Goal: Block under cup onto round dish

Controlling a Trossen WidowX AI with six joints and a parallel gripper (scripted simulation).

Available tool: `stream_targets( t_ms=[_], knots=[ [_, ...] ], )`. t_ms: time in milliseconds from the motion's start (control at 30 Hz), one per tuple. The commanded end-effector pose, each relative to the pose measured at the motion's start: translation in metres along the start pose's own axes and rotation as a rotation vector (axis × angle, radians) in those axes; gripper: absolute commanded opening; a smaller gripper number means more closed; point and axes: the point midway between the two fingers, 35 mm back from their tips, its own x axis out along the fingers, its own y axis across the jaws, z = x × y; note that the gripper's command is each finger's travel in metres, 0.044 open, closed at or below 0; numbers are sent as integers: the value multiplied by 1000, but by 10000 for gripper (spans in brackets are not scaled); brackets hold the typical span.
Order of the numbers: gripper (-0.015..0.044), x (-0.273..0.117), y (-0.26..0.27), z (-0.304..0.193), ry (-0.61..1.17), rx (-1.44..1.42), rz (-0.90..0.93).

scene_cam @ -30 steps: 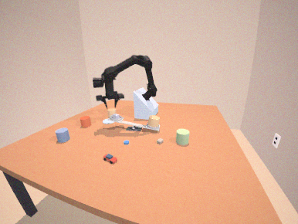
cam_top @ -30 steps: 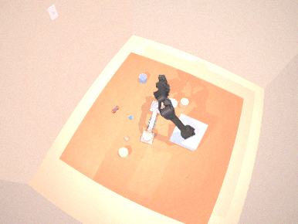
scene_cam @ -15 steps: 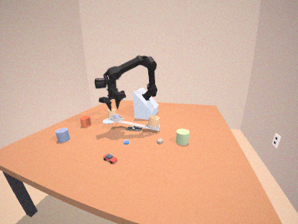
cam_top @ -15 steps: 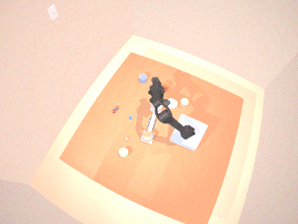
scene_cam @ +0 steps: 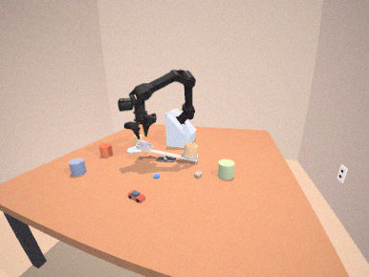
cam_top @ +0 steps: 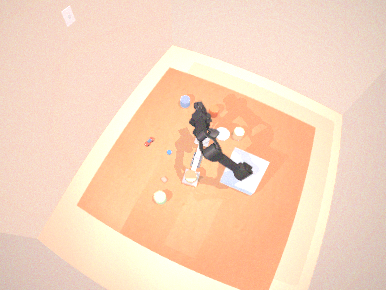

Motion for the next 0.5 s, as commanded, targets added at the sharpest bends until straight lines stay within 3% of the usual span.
stream_targets(
  t_ms=[0,467],
  knots=[
    [260,6,1,1,-8,8,1],
    [260,28,1,1,-8,9,2]
  ],
)
